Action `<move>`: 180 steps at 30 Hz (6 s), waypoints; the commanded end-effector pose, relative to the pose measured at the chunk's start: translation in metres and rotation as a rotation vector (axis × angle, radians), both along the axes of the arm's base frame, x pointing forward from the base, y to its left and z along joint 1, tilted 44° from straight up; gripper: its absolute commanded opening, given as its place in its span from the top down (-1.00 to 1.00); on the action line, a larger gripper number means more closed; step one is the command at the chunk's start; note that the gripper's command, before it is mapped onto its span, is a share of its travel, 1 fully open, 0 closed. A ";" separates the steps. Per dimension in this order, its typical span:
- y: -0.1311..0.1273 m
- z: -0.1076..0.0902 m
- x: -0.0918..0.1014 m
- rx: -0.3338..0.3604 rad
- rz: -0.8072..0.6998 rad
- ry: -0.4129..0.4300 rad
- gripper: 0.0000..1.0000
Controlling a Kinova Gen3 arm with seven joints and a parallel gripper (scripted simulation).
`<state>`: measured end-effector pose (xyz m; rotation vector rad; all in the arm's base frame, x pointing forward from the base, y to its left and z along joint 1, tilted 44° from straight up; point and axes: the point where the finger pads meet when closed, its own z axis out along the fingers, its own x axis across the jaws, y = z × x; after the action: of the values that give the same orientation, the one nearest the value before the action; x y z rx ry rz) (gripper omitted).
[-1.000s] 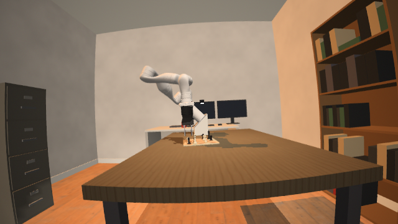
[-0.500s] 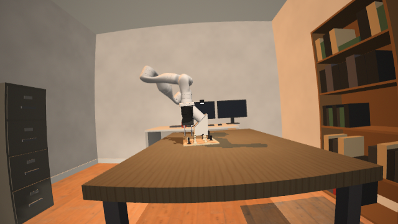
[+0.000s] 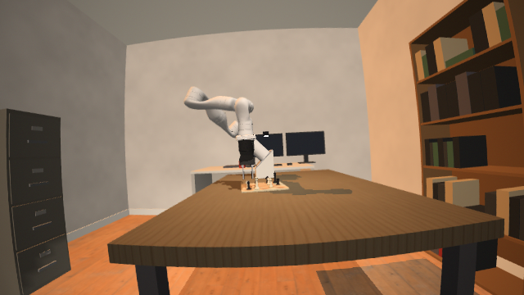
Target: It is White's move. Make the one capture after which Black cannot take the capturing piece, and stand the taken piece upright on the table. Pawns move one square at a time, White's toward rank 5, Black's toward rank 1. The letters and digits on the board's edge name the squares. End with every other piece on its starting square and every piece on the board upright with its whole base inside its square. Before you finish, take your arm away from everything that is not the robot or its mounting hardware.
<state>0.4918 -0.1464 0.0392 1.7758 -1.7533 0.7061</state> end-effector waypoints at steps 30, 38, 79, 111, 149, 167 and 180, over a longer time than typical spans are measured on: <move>0.001 0.000 0.001 0.000 0.001 -0.002 -0.45; 0.001 0.000 0.001 0.000 0.001 -0.002 -0.45; -0.017 -0.018 0.001 0.000 0.001 -0.002 -0.45; -0.025 -0.027 0.001 0.000 0.001 -0.002 -0.45; -0.025 -0.027 0.001 0.000 0.001 -0.002 1.00; -0.023 -0.024 0.001 0.000 0.001 -0.002 1.00; 0.033 0.033 0.002 0.000 0.001 -0.002 1.00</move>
<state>0.4851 -0.1267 0.0578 1.7624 -1.7488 0.6789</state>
